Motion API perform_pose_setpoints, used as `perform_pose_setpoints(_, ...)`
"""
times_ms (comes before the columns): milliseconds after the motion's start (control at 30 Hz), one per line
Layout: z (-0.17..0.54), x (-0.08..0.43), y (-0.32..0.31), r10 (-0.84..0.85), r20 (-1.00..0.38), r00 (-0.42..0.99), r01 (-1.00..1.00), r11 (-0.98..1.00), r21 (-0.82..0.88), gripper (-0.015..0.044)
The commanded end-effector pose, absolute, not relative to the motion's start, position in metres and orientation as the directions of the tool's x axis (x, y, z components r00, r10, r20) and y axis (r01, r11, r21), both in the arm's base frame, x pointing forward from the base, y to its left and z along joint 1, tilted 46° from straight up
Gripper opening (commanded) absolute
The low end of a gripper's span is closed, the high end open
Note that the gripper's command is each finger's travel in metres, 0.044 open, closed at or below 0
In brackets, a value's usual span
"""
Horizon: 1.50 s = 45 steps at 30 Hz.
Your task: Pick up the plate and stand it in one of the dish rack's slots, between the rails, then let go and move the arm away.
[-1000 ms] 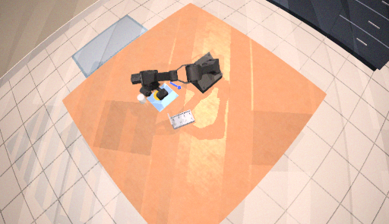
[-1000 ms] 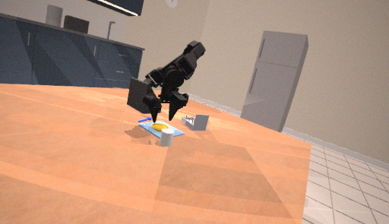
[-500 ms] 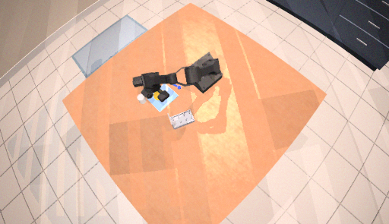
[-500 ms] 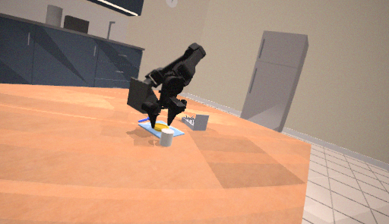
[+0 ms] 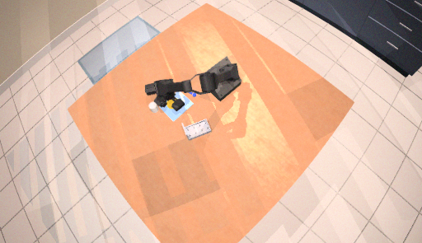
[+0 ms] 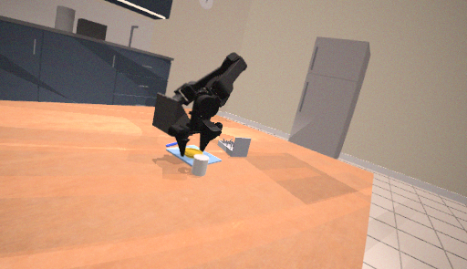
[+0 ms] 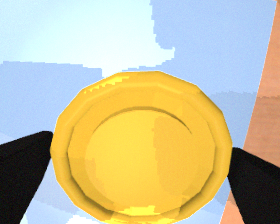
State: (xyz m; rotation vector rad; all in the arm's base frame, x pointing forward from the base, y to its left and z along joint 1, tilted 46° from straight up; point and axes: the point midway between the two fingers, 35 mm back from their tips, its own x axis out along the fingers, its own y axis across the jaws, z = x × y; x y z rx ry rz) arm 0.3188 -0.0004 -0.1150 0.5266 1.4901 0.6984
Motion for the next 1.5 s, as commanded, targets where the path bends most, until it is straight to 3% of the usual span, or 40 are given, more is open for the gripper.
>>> perform_pose_setpoints(0,-0.116,0.318,0.000,0.706,-0.706,-0.049,-0.086,0.701,0.708,0.0373)
perform_pose_setpoints(200,-0.116,0.318,0.000,0.706,-0.706,-0.049,-0.086,0.701,0.708,0.0333)
perform_pose_setpoints(633,-0.080,0.332,-0.044,0.698,-0.714,-0.046,-0.085,0.710,0.699,0.0000)
perform_pose_setpoints(1467,-0.002,0.338,-0.127,0.700,-0.712,-0.049,-0.086,0.707,0.702,0.0000)
